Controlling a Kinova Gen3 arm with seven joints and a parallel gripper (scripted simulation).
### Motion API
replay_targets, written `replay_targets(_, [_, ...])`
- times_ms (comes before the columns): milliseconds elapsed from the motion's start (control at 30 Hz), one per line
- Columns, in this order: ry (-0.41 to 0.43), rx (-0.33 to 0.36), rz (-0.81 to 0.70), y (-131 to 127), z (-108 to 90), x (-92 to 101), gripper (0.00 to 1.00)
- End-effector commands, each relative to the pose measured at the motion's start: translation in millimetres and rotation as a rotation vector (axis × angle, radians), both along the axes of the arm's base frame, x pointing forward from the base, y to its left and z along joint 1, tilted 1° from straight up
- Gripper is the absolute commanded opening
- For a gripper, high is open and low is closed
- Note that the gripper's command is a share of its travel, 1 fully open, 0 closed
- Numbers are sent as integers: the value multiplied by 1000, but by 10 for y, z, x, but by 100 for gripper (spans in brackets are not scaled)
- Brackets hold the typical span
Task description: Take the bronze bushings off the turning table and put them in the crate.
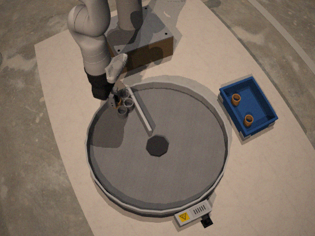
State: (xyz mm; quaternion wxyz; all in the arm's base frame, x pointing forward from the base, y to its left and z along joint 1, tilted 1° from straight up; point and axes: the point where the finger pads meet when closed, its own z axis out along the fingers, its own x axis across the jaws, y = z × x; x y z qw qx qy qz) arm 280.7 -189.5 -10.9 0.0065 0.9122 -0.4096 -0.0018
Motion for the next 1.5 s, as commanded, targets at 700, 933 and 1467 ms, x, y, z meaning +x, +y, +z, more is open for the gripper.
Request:
replay_targets(700, [-1,-1,0,-4,-132,1,40])
replay_targets(933, [-1,-1,0,-4,-132,1,40])
replay_targets(1467, [-1,-1,0,-5,-200,0,40])
